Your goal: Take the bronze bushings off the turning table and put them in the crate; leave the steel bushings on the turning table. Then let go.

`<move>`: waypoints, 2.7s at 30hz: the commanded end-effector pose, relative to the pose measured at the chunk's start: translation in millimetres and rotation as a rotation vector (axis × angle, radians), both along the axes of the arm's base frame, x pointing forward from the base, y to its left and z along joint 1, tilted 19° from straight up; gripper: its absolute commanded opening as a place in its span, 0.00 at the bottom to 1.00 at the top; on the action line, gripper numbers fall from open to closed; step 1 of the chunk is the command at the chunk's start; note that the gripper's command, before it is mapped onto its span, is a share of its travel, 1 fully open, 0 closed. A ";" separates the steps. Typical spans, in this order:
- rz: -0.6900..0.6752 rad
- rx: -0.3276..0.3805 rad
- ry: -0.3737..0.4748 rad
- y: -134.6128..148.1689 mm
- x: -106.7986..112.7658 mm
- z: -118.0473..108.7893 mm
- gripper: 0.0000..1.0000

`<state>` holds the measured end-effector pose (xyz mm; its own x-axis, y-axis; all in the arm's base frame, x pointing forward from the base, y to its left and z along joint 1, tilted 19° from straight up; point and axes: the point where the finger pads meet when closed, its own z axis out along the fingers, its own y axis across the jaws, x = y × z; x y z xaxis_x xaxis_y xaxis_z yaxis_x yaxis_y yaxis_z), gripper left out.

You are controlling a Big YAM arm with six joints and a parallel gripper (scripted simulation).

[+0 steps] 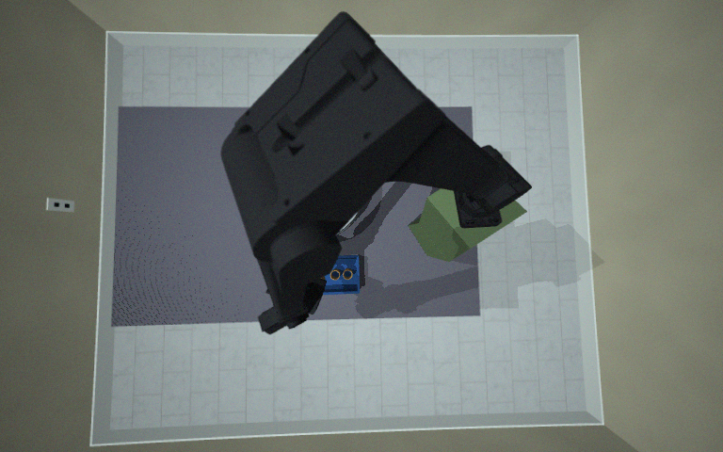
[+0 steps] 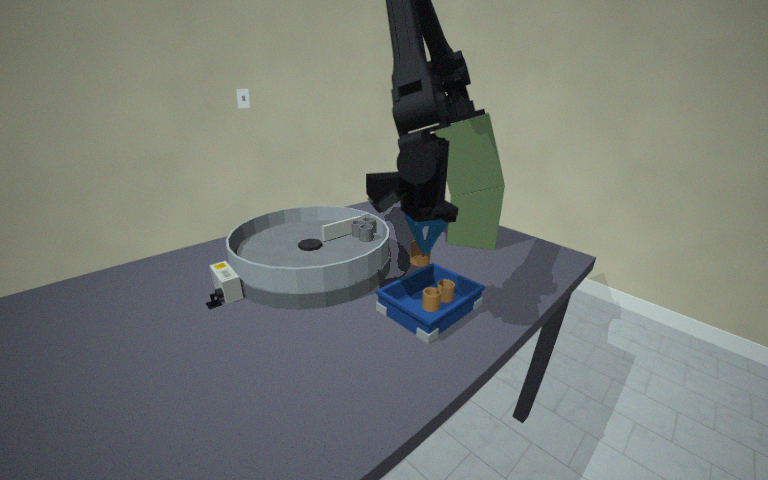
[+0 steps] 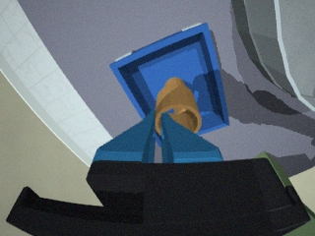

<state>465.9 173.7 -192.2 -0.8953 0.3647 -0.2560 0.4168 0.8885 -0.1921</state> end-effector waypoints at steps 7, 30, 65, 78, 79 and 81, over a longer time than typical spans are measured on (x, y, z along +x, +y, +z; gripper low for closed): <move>0.001 0.021 -0.047 15.8 21.4 14.0 0.00; 0.000 0.012 -0.028 12.0 18.7 7.9 0.00; -0.002 0.023 -0.052 14.0 29.5 19.7 0.00; -0.001 0.016 -0.039 2.6 29.0 -7.6 0.00; -0.001 0.016 -0.039 1.1 29.6 -12.2 0.00; -0.001 0.015 -0.038 -2.5 31.0 -23.0 0.00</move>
<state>477.6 171.8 -205.9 -0.8902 0.3701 -0.2658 0.4230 0.8880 -0.1805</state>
